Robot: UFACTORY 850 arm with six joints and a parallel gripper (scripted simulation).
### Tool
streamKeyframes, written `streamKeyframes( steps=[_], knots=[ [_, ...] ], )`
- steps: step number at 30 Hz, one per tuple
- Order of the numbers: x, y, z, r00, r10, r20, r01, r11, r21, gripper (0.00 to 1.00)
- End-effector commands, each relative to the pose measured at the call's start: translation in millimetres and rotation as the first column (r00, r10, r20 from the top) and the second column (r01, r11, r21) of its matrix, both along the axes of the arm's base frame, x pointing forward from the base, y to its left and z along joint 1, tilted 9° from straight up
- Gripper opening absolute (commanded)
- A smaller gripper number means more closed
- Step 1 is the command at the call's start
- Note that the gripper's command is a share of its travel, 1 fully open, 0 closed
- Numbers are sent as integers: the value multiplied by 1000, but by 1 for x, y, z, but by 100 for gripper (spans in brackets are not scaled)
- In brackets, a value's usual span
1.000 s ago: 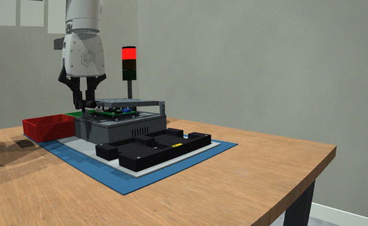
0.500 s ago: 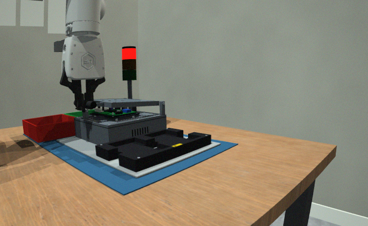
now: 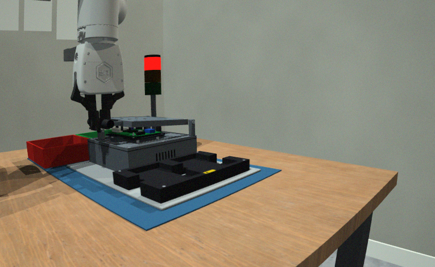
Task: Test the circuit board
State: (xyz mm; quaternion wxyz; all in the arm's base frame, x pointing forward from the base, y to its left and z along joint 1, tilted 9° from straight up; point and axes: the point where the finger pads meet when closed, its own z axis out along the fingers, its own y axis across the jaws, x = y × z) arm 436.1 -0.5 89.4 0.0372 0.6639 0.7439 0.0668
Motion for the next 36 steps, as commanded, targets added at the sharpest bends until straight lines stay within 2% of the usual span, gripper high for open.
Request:
streamKeyframes(
  steps=[1, 25, 36],
  knots=[
    [1, 0, 0, 1000, 0, 3, 0, 1000, 1, 0],
    [1, 0, 1, 1000, 0, 3, 0, 1000, 2, 0],
    [1, 0, 11, 1000, 0, 3, 0, 1000, 3, 0]
  ],
)
